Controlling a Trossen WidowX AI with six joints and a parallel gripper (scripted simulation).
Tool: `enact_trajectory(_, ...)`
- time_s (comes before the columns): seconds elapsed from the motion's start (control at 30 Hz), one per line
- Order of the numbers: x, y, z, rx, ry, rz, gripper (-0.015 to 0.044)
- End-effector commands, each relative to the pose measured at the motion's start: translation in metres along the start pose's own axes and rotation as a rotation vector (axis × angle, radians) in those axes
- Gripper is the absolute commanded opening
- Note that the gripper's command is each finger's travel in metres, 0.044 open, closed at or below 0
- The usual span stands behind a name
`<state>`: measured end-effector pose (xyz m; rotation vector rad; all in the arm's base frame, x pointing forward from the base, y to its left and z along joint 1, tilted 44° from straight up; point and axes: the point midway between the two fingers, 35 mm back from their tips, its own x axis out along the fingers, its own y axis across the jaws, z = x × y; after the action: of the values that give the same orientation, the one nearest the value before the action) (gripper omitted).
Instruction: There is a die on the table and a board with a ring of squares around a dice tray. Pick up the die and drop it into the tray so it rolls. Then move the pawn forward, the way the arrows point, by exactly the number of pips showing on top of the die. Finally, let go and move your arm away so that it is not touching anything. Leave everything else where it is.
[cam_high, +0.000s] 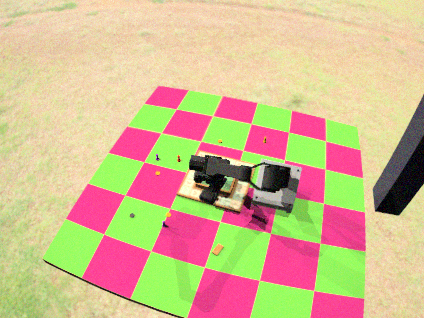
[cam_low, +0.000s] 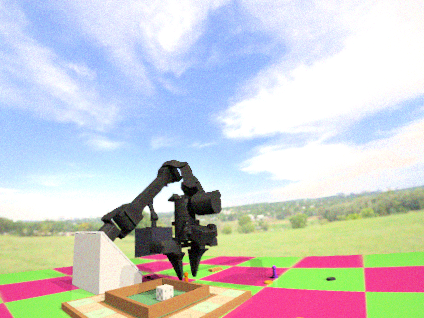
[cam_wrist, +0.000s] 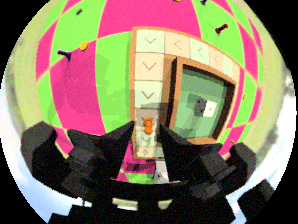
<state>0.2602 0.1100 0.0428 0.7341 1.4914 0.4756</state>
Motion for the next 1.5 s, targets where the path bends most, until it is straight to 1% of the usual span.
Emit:
enact_trajectory(0.0,0.009,-0.002,-0.004,0.016,0.014,0.001,0.0200)
enact_trajectory(0.07,0.010,-0.002,-0.004,0.016,0.014,0.001,0.0200)
enact_trajectory(0.23,0.010,-0.002,-0.004,0.016,0.014,0.001,0.0069)
enact_trajectory(0.57,0.010,-0.002,-0.004,0.016,0.014,0.001,0.0000)
enact_trajectory(0.67,0.001,-0.003,-0.001,0.016,0.013,-0.003,0.0000)
enact_trajectory(0.97,-0.051,-0.006,0.008,0.016,0.010,-0.016,0.0000)
enact_trajectory(1.3,-0.113,-0.004,0.004,0.017,0.014,-0.007,0.0000)
enact_trajectory(1.47,-0.117,-0.004,0.003,0.017,0.014,-0.005,0.0000)
